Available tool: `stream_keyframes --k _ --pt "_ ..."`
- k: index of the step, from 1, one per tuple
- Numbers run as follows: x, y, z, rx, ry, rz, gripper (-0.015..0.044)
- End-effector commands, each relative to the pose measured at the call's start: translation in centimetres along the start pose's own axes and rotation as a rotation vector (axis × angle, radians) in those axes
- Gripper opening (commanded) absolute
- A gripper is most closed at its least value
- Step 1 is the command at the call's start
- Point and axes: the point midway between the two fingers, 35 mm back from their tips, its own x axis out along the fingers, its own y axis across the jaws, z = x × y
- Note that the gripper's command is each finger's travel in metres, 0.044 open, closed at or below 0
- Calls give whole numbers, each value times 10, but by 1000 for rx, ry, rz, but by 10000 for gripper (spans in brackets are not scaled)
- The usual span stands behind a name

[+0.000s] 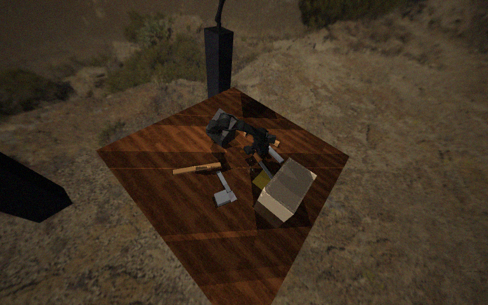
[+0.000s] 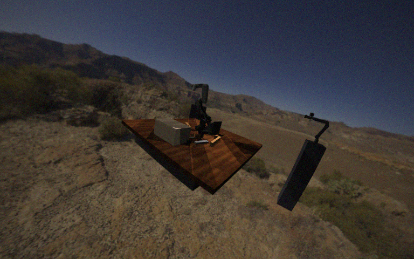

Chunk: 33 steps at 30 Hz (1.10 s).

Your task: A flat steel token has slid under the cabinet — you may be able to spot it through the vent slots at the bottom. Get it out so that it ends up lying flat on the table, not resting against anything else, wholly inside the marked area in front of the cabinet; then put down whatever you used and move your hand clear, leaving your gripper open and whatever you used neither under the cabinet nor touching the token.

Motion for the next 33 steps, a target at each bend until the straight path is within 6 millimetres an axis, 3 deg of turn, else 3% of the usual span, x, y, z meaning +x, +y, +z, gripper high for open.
stream_keyframes --k 1,29,33 --pt "1 -1 -11 -5 4 -4 0" --pt "1 4 -60 -6 6 -3 0" --pt "0 5 -58 -4 4 0 0"
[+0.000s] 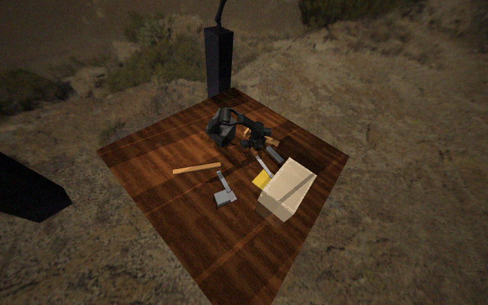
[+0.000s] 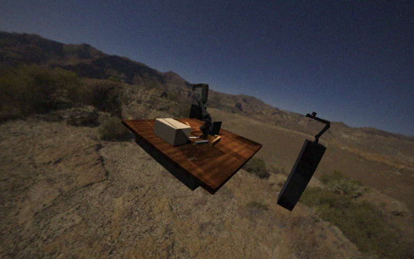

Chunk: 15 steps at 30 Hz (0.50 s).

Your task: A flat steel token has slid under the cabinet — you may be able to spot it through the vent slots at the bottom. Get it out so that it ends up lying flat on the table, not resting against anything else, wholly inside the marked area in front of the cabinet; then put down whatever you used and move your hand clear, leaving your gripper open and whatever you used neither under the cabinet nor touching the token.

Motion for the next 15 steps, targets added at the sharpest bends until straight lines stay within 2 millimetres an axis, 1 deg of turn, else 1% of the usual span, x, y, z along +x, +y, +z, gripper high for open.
stream_keyframes --k 1,15 --pt "0 0 0 0 0 0 0" --pt "-3 8 -10 0 5 -3 0"
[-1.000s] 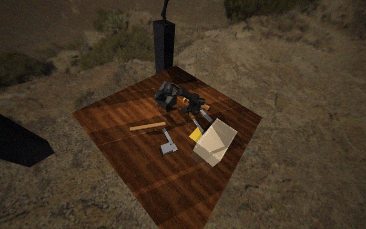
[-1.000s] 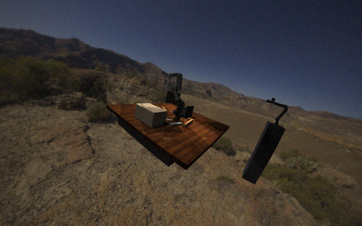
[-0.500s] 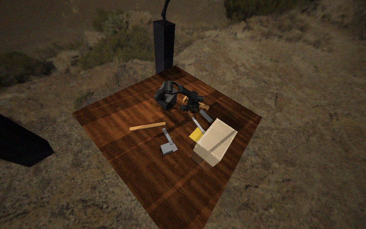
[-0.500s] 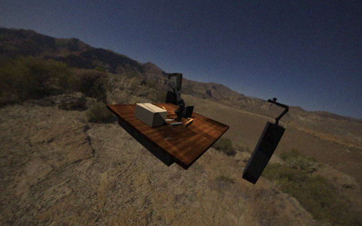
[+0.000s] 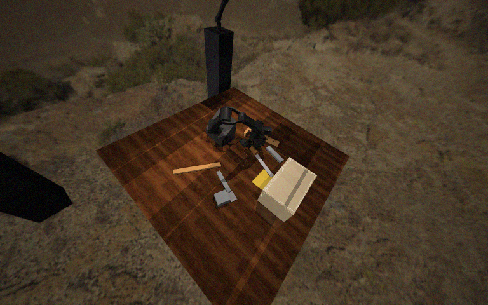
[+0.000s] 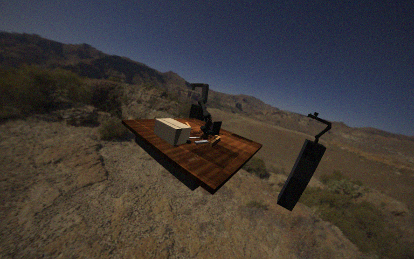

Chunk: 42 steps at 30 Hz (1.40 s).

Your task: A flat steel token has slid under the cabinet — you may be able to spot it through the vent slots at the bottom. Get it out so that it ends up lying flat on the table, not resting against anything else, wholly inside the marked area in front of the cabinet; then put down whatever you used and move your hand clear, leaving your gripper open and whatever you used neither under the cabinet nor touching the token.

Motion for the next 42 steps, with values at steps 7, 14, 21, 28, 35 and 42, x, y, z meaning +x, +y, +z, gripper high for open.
stream_keyframes --k 7,14,21,28,35,42 --pt "0 1 -1 -1 0 -1 184" --pt "0 1 -1 -1 0 1 226" --pt "1 1 0 1 0 2 270" --pt "1 1 -1 0 0 2 270" --pt "5 0 -5 -3 0 2 270" --pt "2 2 -1 5 -5 8 145"
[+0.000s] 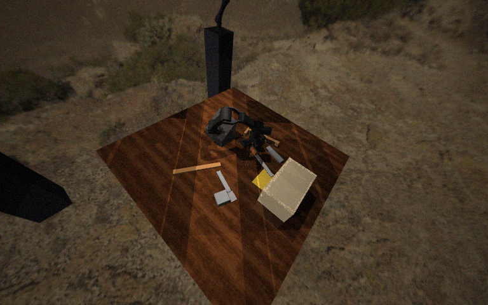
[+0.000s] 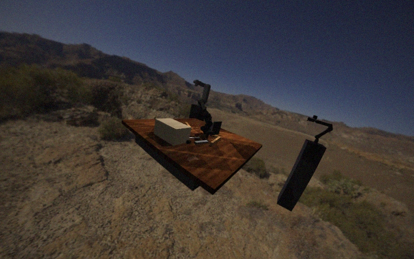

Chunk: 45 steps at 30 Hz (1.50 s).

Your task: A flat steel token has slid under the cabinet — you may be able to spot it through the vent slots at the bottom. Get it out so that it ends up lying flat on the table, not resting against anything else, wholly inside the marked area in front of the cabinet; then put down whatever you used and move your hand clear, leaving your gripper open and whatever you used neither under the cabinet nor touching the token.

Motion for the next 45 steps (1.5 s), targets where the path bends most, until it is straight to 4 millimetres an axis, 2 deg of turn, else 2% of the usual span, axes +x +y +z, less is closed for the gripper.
stream_keyframes --k 1,6,10,16,45 --pt "0 0 0 0 0 0 138" --pt "0 0 0 0 0 0 105" --pt "0 0 0 0 0 0 0" --pt "0 0 4 -1 1 0 0" --pt "0 0 51 -6 2 -6 0"
